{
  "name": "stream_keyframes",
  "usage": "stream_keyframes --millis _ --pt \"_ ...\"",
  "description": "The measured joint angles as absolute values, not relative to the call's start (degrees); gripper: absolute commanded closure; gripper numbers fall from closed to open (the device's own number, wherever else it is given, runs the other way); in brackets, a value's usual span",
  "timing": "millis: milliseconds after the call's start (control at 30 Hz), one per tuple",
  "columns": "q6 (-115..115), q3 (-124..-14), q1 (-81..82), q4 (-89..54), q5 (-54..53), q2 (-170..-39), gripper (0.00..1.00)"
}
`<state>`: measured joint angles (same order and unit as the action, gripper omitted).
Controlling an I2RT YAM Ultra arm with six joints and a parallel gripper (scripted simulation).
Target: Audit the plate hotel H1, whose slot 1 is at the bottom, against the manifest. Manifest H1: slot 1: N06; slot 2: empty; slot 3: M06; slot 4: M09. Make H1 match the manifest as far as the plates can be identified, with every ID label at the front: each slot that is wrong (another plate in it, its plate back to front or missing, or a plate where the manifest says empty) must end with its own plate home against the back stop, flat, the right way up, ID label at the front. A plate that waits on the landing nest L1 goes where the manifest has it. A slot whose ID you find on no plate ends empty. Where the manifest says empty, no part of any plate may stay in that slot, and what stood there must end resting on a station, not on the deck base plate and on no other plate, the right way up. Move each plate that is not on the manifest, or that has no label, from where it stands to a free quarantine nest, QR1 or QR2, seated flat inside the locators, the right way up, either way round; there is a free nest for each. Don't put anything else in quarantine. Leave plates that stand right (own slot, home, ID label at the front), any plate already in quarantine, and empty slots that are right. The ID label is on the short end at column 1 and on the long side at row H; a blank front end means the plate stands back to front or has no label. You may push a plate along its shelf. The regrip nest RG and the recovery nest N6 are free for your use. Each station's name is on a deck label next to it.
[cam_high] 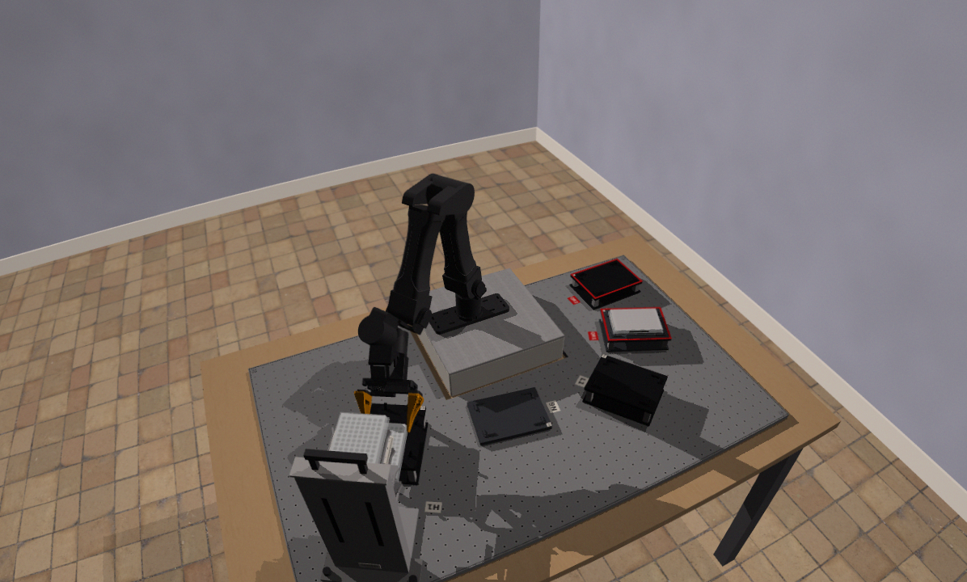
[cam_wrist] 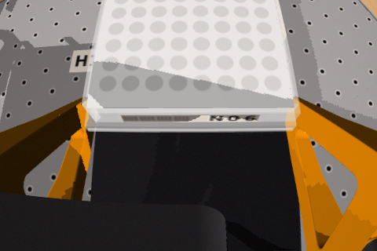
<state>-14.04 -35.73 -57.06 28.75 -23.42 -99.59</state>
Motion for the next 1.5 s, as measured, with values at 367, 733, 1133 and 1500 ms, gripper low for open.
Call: stream_keyframes --millis 367,733,1133,1500 --pt "-14.04 -35.75 -57.06 28.82 -23.42 -99.57 0.14" --pt "-13.87 -36.16 -56.77 28.93 -23.16 -100.42 0.14" --pt "-13.52 -37.56 -56.23 29.28 -22.68 -101.89 0.14" --pt "-13.19 -38.89 -55.68 29.65 -22.2 -103.13 0.14"
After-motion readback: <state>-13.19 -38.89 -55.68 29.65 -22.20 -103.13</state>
